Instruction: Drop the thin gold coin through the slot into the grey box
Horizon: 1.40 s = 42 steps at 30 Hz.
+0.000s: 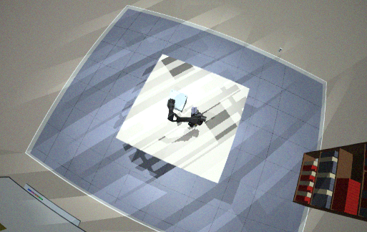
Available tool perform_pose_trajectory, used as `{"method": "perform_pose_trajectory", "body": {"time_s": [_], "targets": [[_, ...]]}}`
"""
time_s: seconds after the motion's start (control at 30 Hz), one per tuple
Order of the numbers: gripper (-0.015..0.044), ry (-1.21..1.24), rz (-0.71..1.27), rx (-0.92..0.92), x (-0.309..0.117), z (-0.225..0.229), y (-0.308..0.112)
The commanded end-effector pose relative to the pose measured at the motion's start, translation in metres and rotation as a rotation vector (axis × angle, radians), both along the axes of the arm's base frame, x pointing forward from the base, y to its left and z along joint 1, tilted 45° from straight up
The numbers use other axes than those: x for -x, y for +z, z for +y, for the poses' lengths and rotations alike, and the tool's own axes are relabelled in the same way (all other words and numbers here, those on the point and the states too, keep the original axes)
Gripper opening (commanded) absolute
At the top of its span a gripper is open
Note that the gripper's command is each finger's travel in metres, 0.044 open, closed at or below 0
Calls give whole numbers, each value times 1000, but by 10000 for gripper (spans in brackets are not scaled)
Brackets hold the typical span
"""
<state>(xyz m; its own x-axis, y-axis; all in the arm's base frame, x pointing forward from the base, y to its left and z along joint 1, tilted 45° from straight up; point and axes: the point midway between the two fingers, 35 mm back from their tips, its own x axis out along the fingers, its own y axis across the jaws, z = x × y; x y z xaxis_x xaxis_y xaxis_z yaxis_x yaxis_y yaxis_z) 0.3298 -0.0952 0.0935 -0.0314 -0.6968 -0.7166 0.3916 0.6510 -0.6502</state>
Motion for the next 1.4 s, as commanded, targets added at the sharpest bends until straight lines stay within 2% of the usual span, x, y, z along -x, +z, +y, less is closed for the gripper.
{"method": "perform_pose_trajectory", "body": {"time_s": [0.0, 1.37], "targets": [[161, -1, 11, 7, 2, -10, -9], [161, -2, 10, 8, 4, -52, -52]]}}
